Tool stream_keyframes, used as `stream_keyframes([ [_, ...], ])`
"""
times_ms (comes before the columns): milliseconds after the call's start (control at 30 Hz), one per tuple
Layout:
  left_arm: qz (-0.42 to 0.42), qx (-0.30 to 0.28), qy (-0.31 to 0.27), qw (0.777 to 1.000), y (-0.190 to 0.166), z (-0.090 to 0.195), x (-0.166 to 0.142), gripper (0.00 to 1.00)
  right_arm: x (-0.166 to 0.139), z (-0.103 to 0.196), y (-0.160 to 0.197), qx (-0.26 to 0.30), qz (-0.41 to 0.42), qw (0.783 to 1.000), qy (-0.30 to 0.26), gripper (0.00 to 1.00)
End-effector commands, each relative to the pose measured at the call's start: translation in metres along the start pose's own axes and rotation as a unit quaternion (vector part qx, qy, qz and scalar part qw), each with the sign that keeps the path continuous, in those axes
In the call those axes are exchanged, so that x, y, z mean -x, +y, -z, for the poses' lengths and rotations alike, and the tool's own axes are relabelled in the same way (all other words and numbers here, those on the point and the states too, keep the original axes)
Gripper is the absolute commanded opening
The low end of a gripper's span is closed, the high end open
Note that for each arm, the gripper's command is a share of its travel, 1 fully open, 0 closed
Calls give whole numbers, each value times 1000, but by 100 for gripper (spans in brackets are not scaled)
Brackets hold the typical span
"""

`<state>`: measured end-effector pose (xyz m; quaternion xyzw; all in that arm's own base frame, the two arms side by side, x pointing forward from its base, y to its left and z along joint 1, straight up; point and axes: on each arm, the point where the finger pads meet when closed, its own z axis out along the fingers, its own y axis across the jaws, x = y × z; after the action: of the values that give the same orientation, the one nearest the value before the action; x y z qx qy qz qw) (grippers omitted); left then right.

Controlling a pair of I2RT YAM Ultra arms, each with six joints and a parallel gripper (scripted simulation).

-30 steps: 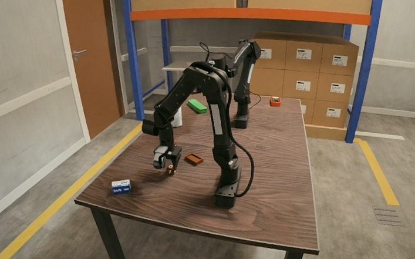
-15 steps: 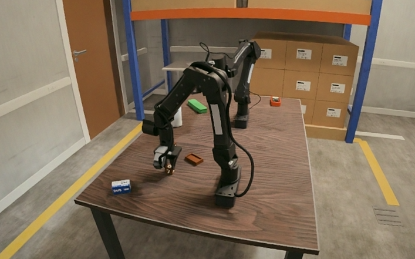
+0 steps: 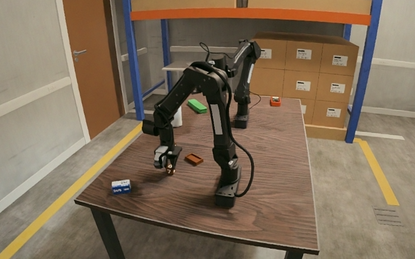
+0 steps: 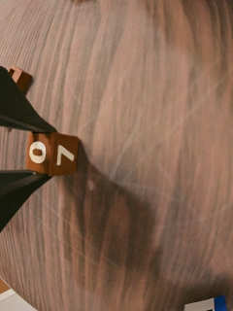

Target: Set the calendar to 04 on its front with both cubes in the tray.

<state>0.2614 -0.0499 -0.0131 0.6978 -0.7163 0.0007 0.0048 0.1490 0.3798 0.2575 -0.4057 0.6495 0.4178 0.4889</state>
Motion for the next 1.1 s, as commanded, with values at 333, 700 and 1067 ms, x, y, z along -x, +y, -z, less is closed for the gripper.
stream_keyframes([
  [333,1,-23,-1,1000,-11,64,-3,26,23,0,3,3,6,999,-31,100],
  [700,-3,-34,5,999,-9,19,-8,26,23,0,3,3,6,999,-31,100],
  [1067,-91,-24,5,996,0,16,-5,26,23,0,3,3,6,999,-31,100],
])
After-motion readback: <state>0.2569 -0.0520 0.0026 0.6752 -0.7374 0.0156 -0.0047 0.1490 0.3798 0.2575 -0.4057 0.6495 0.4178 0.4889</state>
